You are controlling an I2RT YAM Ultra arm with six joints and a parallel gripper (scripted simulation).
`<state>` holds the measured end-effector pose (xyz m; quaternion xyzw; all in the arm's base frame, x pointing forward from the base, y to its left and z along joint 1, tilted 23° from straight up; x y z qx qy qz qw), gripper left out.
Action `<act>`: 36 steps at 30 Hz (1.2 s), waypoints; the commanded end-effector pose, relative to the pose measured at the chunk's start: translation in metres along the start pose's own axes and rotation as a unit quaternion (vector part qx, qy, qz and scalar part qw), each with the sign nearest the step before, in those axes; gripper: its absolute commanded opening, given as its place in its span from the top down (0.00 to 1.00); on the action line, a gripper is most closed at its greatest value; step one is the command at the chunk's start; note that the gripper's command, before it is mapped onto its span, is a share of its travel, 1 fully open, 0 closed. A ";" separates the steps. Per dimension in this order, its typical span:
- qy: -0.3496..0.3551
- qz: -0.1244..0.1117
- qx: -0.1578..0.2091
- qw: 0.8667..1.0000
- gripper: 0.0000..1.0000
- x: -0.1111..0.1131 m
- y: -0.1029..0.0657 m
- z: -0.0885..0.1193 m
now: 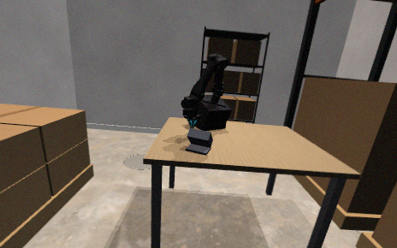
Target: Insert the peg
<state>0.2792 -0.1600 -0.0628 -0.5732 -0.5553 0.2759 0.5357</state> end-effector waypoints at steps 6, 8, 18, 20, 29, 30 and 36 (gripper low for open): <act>-0.001 0.003 -0.006 1.000 1.00 -0.001 -0.008 -0.003; -0.001 0.005 -0.007 1.000 1.00 -0.001 -0.020 -0.002; -0.001 0.006 -0.008 1.000 1.00 -0.001 -0.071 -0.002; -0.001 0.006 -0.008 1.000 1.00 0.000 -0.080 -0.002; -0.005 0.019 -0.020 1.000 1.00 0.003 -0.075 -0.001; -0.001 0.023 -0.023 0.999 1.00 0.001 -0.076 0.000; -0.011 0.034 -0.039 0.999 1.00 0.009 -0.076 -0.004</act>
Point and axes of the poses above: the point where the finger pads meet when closed, its own y axis out along the fingers, its own x axis across the jaws, z = x × y, the point moved 2 cm from there along -y, back along the fingers, and after that the axes turned 13 degrees about -y, right-handed, at the moved point
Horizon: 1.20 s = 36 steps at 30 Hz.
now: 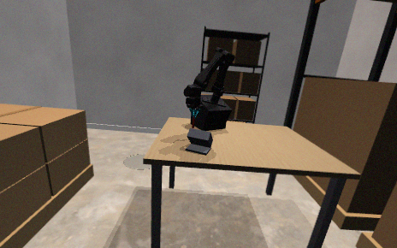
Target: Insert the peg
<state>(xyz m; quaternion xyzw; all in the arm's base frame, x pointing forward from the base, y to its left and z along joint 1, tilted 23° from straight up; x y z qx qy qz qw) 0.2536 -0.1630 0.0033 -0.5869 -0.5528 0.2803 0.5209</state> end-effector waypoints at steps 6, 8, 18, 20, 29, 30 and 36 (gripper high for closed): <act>-0.010 0.029 -0.043 0.999 1.00 0.005 -0.008 -0.012; -0.012 0.033 -0.049 0.998 1.00 0.007 -0.008 -0.013; -0.018 0.045 -0.074 0.996 1.00 0.015 -0.011 -0.016; -0.019 0.048 -0.080 0.995 1.00 0.017 -0.011 -0.017; -0.024 0.057 -0.103 0.993 1.00 0.024 -0.014 -0.020; -0.025 0.058 -0.106 0.992 1.00 0.025 -0.014 -0.020; -0.028 0.065 -0.127 0.989 1.00 0.032 -0.017 -0.022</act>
Point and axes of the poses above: the point where the finger pads meet when closed, its own y axis out along the fingers, its own x axis across the jaws, z = x × y, the point moved 2 cm from there along -y, back along the fingers, and after that the axes turned 13 degrees about -y, right-handed, at the moved point
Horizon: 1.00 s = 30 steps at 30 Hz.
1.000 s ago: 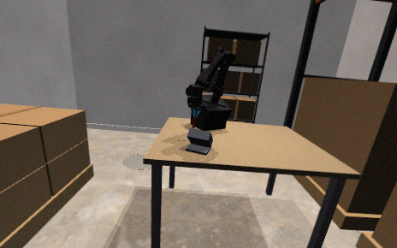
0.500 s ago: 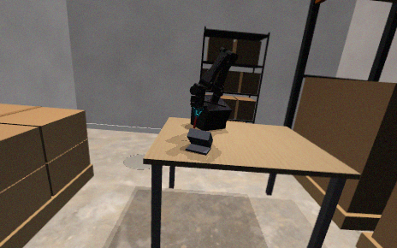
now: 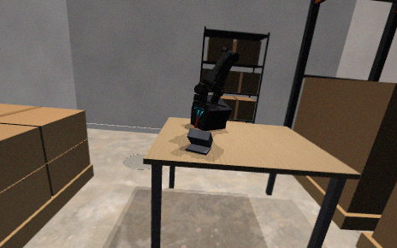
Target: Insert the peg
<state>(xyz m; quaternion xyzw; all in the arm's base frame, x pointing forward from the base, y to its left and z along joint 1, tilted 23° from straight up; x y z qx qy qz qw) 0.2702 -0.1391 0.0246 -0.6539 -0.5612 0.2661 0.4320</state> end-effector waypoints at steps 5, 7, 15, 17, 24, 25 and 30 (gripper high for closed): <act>-0.004 0.020 -0.047 0.999 1.00 0.004 -0.007 -0.012; -0.004 0.021 -0.051 0.998 1.00 0.005 -0.008 -0.012; -0.007 0.026 -0.076 0.997 1.00 0.013 -0.012 -0.015; -0.007 0.028 -0.083 0.996 1.00 0.015 -0.013 -0.016; -0.009 0.030 -0.105 0.994 1.00 0.021 -0.016 -0.018; -0.009 0.030 -0.105 0.994 1.00 0.021 -0.016 -0.018; -0.009 0.032 -0.124 0.992 1.00 0.026 -0.019 -0.020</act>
Point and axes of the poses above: the point where the finger pads meet when closed, its own y axis out along the fingers, its own x axis across the jaws, z = x × y, the point moved 2 cm from there along -y, back along the fingers, and after that the axes turned 13 degrees about -y, right-handed, at the moved point
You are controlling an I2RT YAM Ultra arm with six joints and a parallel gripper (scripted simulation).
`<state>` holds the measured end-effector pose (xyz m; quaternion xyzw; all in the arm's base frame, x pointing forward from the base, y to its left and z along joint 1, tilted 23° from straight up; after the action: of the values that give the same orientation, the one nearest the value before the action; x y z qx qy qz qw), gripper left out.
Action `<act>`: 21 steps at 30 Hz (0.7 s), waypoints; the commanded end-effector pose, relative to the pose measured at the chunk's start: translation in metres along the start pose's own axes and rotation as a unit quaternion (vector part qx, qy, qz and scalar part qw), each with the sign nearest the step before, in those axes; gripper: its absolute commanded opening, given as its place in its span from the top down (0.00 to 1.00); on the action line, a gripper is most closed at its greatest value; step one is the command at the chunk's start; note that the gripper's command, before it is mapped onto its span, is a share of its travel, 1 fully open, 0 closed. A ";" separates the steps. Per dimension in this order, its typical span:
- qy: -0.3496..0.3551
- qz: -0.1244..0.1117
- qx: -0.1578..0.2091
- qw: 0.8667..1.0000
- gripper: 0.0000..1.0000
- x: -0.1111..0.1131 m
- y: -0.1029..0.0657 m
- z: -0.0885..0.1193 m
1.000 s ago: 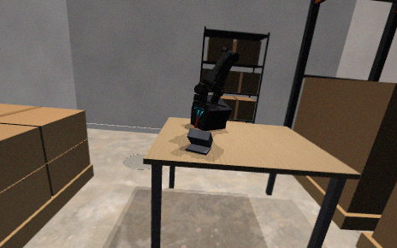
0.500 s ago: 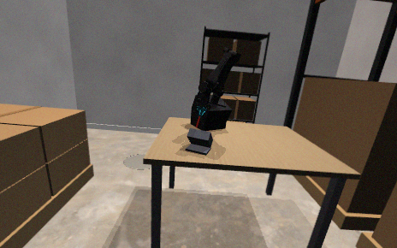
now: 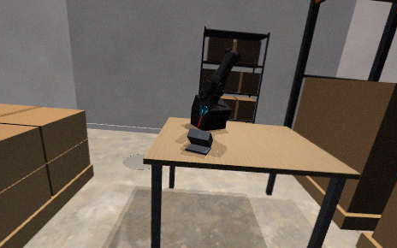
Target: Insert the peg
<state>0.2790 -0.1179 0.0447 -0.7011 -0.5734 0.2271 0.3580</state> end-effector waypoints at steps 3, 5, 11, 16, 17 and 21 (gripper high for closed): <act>-0.001 0.011 -0.042 0.999 1.00 0.004 -0.007 -0.011; -0.001 0.011 -0.050 0.999 1.00 0.006 -0.008 -0.012; 0.000 0.011 -0.069 0.998 1.00 0.011 -0.011 -0.014; 0.000 0.011 -0.085 0.996 1.00 0.015 -0.014 -0.015; 0.001 0.011 -0.089 0.996 1.00 0.016 -0.015 -0.015; 0.002 0.009 -0.105 0.994 1.00 0.020 -0.018 -0.017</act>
<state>0.2813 -0.0998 0.0600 -0.7256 -0.5874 0.1860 0.3065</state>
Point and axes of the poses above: the point where the finger pads meet when closed, its own y axis out along the fingers, its own x axis across the jaws, z = x × y, the point moved 2 cm from there along -y, back along the fingers, and after that the axes turned 13 degrees about -y, right-handed, at the moved point
